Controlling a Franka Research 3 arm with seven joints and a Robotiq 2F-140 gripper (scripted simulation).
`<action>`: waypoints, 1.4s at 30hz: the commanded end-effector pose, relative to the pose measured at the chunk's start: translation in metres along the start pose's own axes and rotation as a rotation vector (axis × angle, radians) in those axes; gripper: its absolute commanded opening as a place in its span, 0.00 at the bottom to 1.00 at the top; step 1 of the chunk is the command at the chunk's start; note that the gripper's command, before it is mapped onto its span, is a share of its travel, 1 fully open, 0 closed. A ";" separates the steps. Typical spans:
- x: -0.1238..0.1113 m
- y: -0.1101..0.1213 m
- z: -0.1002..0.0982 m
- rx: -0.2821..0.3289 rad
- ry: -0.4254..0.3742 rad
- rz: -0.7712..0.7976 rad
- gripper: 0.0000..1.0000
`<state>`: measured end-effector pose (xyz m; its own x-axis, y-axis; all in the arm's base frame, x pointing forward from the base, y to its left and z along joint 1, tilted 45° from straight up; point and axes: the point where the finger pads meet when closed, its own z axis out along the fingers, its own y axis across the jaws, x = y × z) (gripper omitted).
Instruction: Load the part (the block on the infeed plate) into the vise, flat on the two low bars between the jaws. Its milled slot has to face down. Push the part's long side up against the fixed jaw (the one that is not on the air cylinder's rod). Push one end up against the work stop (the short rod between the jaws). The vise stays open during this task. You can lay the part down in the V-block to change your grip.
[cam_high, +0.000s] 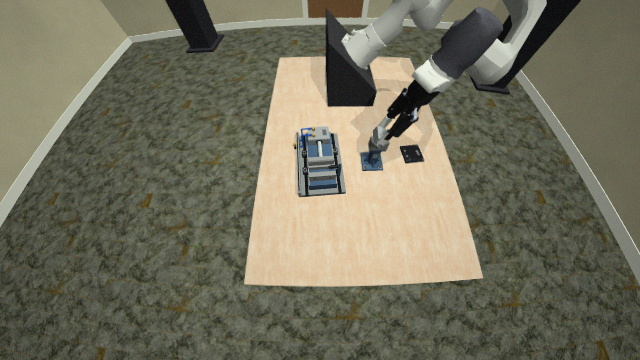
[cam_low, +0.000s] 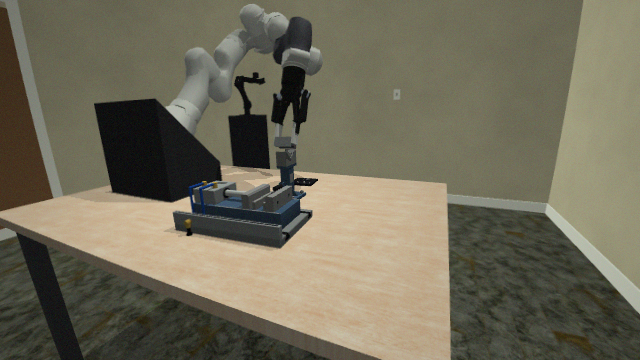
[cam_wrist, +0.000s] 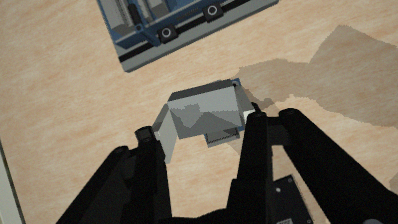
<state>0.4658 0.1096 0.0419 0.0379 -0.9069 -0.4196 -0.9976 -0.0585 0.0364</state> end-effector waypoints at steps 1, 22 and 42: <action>-0.004 0.004 0.002 -0.015 -0.083 -0.104 0.00; 0.001 0.004 0.003 -0.025 -0.266 -0.103 0.00; 0.003 0.003 0.003 -0.029 -0.344 -0.102 0.00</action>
<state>0.4617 0.1073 0.0364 0.0886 -0.7150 -0.6935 -0.9898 -0.1412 0.0191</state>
